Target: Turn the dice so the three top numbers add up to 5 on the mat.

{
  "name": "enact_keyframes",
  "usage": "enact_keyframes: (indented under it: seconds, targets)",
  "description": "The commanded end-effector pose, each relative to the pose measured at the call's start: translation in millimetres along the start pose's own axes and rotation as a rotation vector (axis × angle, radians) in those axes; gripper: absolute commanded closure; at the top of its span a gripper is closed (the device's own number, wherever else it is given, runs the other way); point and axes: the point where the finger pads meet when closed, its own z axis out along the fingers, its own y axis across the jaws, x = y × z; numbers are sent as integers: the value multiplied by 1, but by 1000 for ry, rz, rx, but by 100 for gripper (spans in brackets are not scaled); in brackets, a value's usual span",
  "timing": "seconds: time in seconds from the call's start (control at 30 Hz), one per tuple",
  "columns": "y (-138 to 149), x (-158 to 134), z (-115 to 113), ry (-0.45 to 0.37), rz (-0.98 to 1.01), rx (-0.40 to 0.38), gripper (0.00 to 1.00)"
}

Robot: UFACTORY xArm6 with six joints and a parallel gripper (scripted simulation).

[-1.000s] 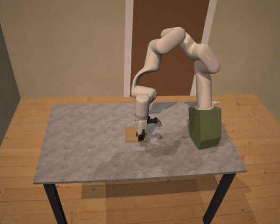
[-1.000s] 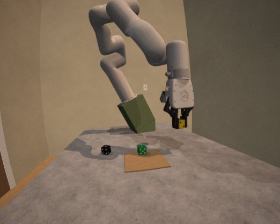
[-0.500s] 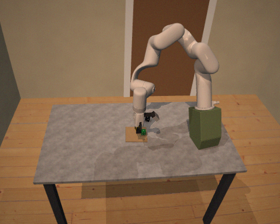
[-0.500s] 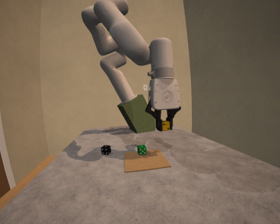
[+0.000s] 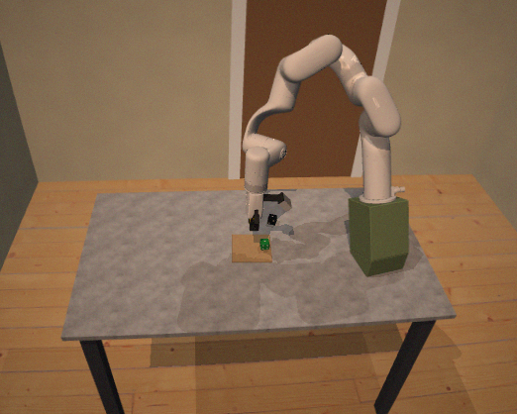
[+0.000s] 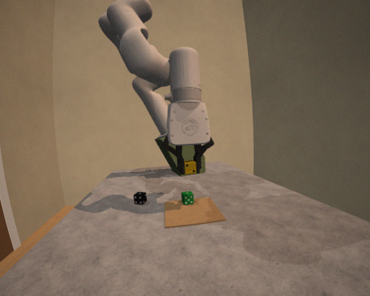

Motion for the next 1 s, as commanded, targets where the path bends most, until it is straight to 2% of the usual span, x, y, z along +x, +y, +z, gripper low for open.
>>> enact_keyframes:
  seconds: [0.0, 0.4, 0.83, 0.97]
  targets:
    - [-1, -2, -1, -4, 2, 0, 73]
    - [-1, -2, 15, -3, 2, -3, 73]
    - [0, -3, 74, -3, 2, -3, 73]
    - [0, -4, 81, -3, 2, -3, 73]
